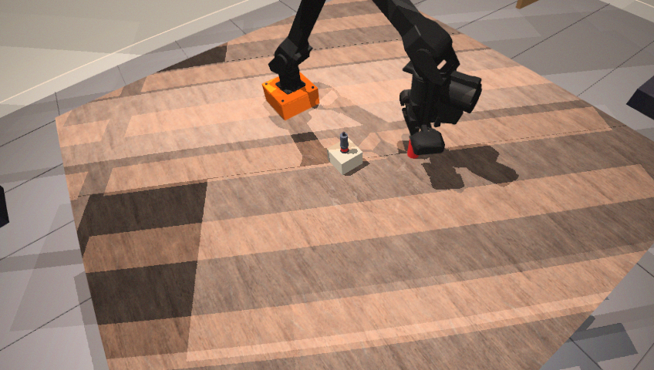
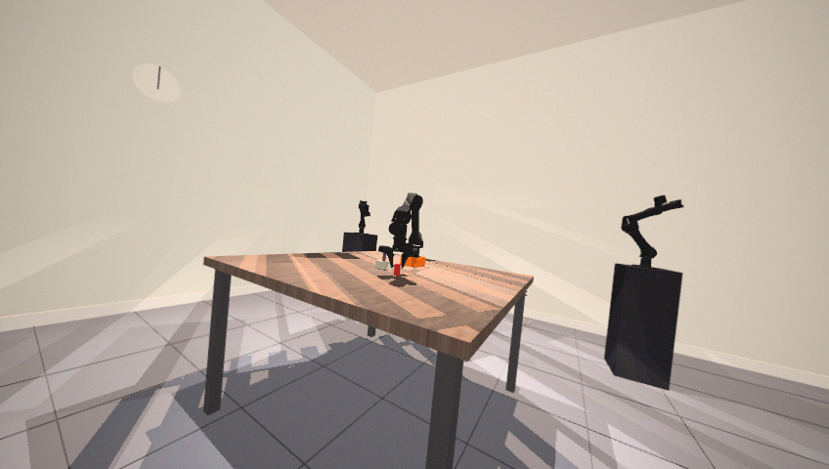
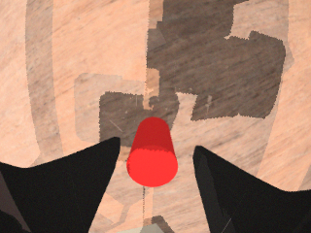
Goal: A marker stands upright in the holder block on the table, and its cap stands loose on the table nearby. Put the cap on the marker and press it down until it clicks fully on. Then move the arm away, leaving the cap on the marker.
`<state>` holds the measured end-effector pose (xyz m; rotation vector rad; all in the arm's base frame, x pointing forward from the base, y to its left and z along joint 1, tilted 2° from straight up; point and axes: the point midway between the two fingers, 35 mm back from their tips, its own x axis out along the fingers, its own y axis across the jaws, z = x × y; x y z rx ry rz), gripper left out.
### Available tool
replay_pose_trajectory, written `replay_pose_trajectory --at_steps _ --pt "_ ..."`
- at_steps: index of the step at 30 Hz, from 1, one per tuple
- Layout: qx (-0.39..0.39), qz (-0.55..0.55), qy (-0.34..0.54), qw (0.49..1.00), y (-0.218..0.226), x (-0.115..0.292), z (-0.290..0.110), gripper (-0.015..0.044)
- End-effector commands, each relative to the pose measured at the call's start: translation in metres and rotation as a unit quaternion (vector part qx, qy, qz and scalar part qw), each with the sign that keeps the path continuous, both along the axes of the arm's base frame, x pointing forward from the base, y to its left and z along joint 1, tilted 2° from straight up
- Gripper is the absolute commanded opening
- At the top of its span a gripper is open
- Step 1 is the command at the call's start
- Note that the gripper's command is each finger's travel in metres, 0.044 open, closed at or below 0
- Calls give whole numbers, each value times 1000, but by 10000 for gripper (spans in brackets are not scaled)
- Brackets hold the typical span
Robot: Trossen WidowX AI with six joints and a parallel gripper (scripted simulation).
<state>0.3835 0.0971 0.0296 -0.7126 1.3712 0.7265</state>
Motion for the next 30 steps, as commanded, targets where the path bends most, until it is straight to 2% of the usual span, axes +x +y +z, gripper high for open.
replay_pose_trajectory --at_steps 1,13,17,26,29,30 --pt "-4 -1 9 1000 -1 -3 -14 245" --pt "-4 -1 9 1000 -1 -3 -19 245" --pt "-4 -1 9 1000 0 -3 -19 140" --pt "-4 -1 9 1000 0 -3 -19 80" --pt "-4 -1 9 1000 0 -2 -14 1" --pt "-4 -1 9 1000 0 -2 -11 0"
